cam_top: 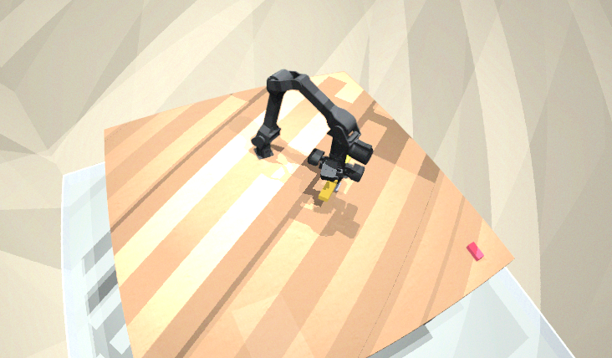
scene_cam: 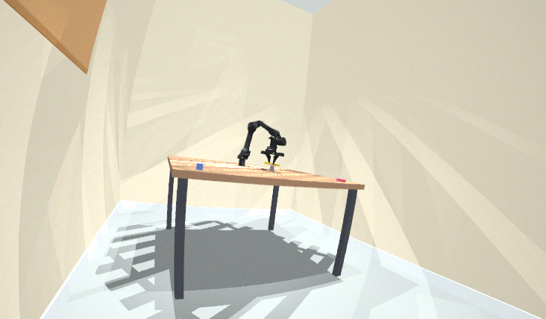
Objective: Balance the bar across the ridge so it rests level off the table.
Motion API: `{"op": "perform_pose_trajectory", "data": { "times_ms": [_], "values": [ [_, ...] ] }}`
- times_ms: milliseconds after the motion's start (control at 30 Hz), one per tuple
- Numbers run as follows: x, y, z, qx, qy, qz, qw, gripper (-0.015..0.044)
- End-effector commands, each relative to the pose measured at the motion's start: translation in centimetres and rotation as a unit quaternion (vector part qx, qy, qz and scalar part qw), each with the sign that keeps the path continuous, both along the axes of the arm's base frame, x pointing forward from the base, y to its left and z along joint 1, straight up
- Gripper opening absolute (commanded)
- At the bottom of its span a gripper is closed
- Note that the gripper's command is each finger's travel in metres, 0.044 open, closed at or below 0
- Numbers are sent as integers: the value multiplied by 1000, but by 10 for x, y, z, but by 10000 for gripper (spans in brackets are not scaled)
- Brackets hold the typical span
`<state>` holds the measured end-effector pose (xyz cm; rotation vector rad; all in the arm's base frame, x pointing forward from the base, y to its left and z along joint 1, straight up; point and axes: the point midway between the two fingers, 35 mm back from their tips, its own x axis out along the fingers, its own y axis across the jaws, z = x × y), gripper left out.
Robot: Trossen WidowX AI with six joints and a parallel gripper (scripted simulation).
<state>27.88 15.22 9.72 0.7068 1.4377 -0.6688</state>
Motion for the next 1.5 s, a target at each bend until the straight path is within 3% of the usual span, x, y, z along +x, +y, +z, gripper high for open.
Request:
{"op": "perform_pose_trajectory", "data": {
  "times_ms": [0,1467],
  "values": [
    [0,1,-1,2,0,-3,1000,0],
    [0,0,-5,1,0,-3,1000,0]
  ]
}}
